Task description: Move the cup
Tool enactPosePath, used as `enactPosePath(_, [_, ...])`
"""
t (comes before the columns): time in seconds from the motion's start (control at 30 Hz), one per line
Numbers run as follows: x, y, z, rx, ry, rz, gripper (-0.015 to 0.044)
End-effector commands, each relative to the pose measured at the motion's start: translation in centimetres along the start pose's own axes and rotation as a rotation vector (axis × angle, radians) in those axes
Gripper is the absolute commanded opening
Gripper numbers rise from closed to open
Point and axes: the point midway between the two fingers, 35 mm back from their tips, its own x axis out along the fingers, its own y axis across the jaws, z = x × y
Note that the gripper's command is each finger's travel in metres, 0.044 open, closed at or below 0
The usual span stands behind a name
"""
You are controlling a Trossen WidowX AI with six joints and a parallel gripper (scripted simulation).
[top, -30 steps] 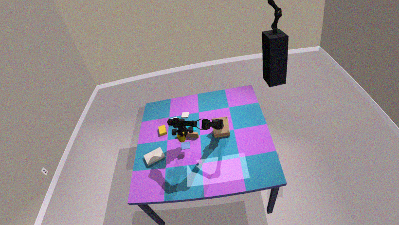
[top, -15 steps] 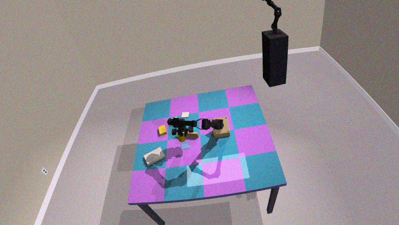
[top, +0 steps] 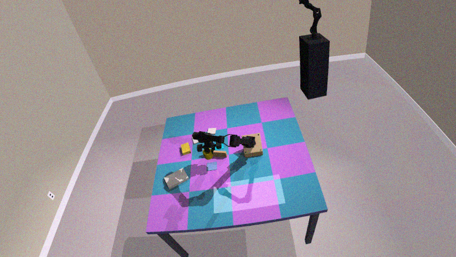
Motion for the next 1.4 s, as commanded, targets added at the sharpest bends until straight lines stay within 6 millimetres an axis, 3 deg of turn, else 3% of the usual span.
enactPosePath(0.0, [0.2, -0.4, 1.2, 0.002, 0.000, -0.011, 0.0000])
enactPosePath(1.37, [-0.6, -4.0, 12.4, 0.001, -0.006, -0.013, 0.0000])
